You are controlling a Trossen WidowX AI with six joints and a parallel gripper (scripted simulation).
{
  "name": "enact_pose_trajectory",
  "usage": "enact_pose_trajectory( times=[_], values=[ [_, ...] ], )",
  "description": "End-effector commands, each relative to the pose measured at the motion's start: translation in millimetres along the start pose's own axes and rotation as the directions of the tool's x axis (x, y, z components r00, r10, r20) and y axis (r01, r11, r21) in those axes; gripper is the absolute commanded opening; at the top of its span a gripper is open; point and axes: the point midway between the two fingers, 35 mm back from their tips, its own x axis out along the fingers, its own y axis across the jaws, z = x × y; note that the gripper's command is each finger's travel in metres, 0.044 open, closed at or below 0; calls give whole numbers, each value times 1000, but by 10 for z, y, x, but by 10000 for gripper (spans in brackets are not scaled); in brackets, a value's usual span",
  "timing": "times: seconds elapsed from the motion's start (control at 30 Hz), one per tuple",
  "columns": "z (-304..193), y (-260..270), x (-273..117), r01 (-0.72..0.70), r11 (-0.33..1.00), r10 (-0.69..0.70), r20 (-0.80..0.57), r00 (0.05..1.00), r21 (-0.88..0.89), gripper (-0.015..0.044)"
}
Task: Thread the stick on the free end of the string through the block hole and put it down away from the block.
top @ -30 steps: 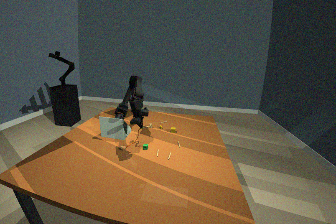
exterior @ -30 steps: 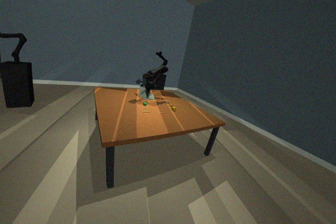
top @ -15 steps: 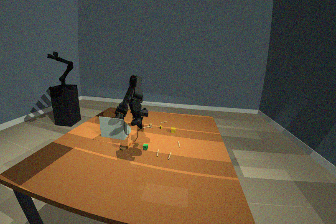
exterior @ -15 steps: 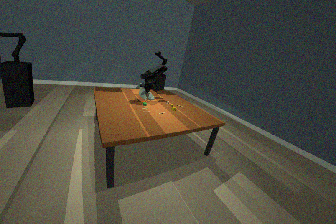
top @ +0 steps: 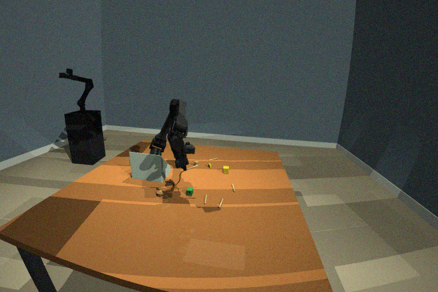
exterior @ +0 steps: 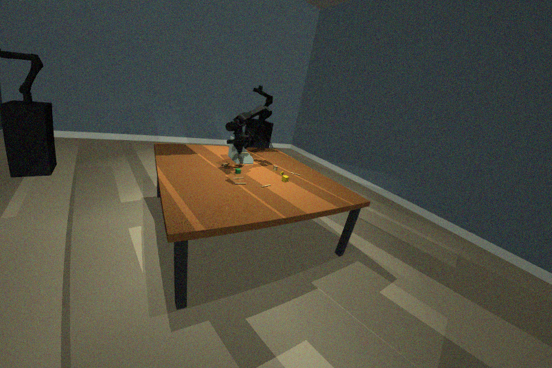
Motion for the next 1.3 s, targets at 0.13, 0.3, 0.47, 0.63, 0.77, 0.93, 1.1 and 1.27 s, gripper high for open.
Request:
enact_pose_trajectory(
  times=[0.13, 0.3, 0.47, 0.63, 0.77, 0.93, 1.1, 1.27],
  values=[
    [20, -105, -29, -10, 997, 10, 4, 1000, -78, 0],
    [8, -199, -39, -28, 988, 28, 0, 1000, -154, 0],
    [-14, -300, -52, -54, 972, 54, -7, 999, -231, 0],
    [-42, -398, -61, -82, 948, 82, -14, 997, -307, 0],
    [-68, -474, -65, -103, 924, 104, -18, 994, -368, 0],
    [-80, -503, -67, -111, 914, 113, -20, 993, -391, 0],
    [-115, -579, -86, -129, 885, 128, -32, 991, -448, 0],
    [-160, -665, -107, -149, 845, 146, -47, 988, -513, 0]
  ],
)
